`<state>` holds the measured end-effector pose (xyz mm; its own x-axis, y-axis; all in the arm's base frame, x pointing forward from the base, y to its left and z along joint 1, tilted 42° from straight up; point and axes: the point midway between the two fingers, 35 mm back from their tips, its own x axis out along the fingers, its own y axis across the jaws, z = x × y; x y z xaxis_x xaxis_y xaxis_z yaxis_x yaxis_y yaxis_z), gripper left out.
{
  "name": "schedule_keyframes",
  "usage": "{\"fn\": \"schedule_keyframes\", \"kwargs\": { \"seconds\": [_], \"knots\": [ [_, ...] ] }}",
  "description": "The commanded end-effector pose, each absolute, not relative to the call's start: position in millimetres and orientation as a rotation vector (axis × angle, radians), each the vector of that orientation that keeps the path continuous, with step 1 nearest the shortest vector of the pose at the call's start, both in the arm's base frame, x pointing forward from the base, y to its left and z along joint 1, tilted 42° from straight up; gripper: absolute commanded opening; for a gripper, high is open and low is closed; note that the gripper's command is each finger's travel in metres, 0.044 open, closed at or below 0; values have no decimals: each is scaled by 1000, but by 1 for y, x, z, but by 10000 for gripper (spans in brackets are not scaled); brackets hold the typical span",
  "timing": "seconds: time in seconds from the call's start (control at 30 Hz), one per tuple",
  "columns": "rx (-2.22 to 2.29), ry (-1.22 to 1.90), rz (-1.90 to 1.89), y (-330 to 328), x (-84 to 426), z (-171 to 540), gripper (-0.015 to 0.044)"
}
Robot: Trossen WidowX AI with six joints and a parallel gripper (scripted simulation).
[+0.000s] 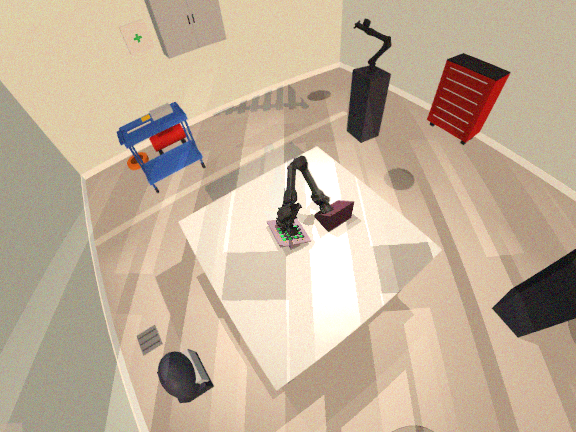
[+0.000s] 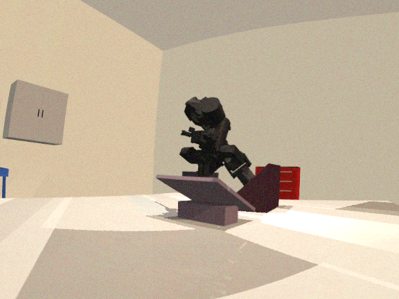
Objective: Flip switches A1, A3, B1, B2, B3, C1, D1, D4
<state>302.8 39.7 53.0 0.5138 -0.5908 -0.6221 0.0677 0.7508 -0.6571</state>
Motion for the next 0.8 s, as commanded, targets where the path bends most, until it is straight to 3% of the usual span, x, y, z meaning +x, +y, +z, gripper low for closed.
{"fn": "schedule_keyframes", "kwargs": {
  "seconds": [0.0, 0.47, 0.77],
  "knots": [
    [-621, 963, -420, 40, 303, 51, 0],
    [-617, 959, -427, 40, 303, 53, 0],
    [-616, 991, -428, 78, 273, 92, 0]
  ]
}}
